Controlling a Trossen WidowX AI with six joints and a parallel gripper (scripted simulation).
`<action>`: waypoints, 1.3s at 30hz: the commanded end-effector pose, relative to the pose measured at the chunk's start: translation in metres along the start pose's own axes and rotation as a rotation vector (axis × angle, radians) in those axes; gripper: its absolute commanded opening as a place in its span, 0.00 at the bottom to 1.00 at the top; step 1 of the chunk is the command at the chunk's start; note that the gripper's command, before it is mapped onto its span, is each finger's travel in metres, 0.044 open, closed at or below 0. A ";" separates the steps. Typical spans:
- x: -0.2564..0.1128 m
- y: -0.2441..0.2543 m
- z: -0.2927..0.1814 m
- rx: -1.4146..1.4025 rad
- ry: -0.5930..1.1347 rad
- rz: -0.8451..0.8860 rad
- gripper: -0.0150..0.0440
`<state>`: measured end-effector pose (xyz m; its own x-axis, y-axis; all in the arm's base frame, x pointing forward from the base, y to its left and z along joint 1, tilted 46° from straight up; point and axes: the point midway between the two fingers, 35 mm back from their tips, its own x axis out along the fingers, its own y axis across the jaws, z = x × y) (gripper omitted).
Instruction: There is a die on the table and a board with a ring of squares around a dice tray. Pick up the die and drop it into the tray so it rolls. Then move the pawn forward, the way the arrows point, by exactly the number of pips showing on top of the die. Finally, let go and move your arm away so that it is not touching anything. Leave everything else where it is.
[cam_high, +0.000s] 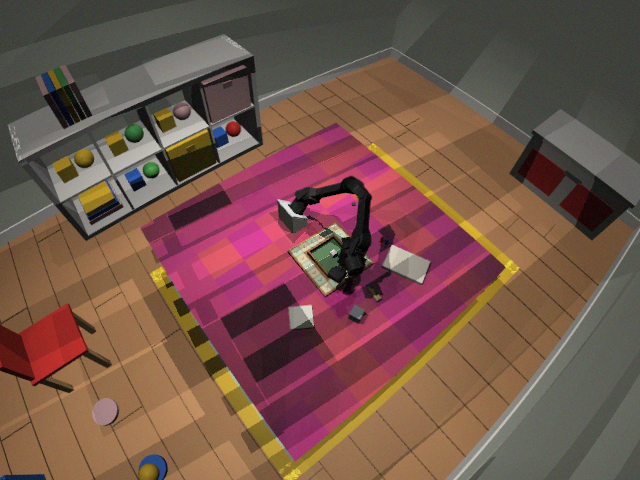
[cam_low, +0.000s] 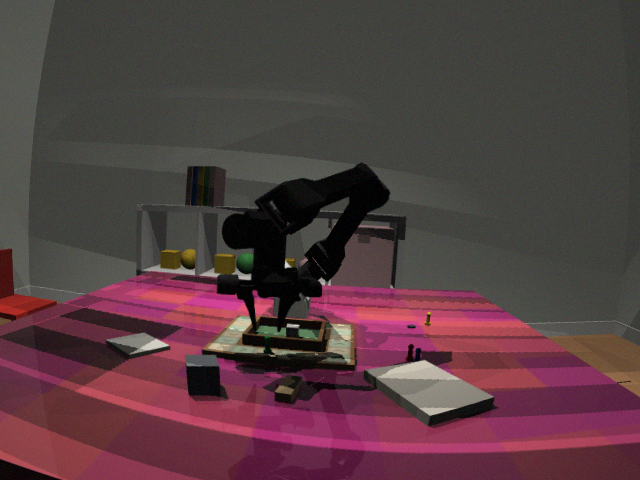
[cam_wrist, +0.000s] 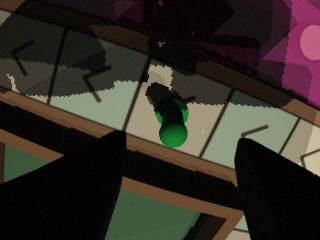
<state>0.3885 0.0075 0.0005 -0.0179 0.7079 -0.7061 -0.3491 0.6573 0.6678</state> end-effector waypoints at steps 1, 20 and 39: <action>0.010 0.002 -0.003 0.007 0.008 0.010 0.59; 0.036 0.003 -0.003 0.007 0.007 0.011 0.50; 0.011 0.001 0.000 0.020 0.000 0.006 0.25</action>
<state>0.3828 0.0275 -0.0177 -0.0361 0.7153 -0.6979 -0.3280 0.6512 0.6844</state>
